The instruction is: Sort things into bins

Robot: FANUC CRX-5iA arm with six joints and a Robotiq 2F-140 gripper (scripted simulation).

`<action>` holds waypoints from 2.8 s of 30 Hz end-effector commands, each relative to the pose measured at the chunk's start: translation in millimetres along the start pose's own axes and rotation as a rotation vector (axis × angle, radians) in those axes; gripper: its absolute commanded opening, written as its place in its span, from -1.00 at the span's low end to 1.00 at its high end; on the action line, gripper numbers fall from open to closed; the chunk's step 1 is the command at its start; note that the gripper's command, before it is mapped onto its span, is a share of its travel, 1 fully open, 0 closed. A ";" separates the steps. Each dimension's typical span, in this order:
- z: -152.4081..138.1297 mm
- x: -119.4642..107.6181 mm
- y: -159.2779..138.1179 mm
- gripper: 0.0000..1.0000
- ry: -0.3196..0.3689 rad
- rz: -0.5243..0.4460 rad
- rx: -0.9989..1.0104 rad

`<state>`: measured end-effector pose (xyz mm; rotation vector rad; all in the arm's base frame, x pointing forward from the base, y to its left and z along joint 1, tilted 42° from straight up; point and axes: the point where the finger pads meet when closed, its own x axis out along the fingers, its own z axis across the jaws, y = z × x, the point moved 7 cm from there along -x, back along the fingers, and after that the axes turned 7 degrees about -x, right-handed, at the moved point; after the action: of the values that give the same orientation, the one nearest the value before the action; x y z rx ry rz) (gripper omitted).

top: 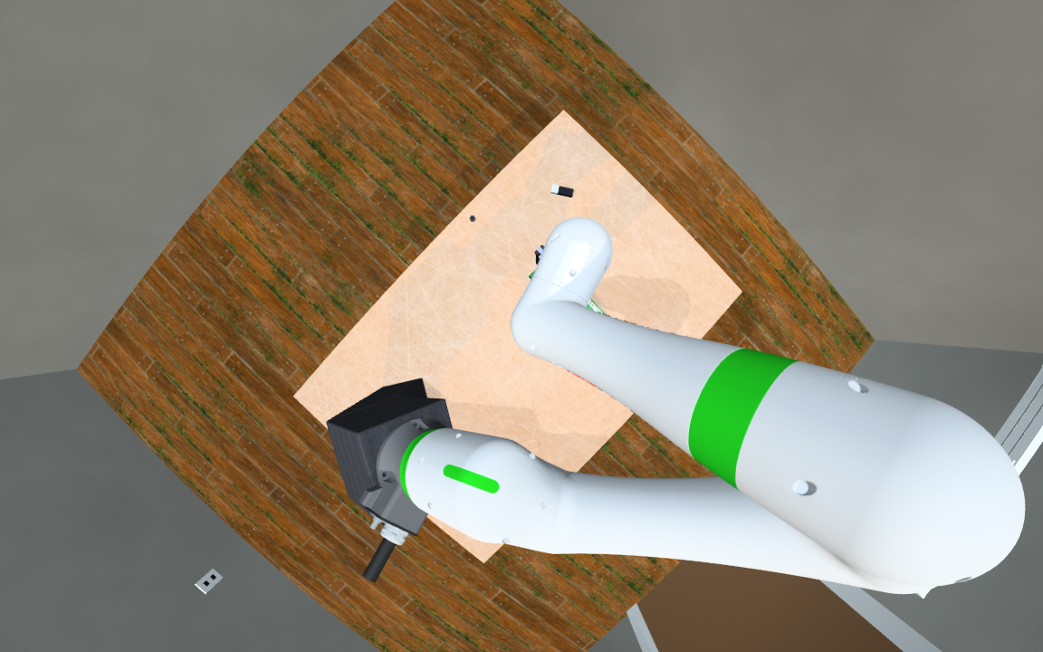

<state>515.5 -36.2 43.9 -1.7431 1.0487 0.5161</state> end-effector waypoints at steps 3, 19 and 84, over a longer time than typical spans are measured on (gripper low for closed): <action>-0.7 -0.1 -0.2 -0.42 0.000 0.000 0.000; -0.7 27.9 -0.2 -0.42 0.000 0.000 0.000; -1.4 26.0 -0.3 -0.30 0.000 0.000 0.000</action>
<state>530.7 -49.4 23.3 -1.7432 1.0479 0.5159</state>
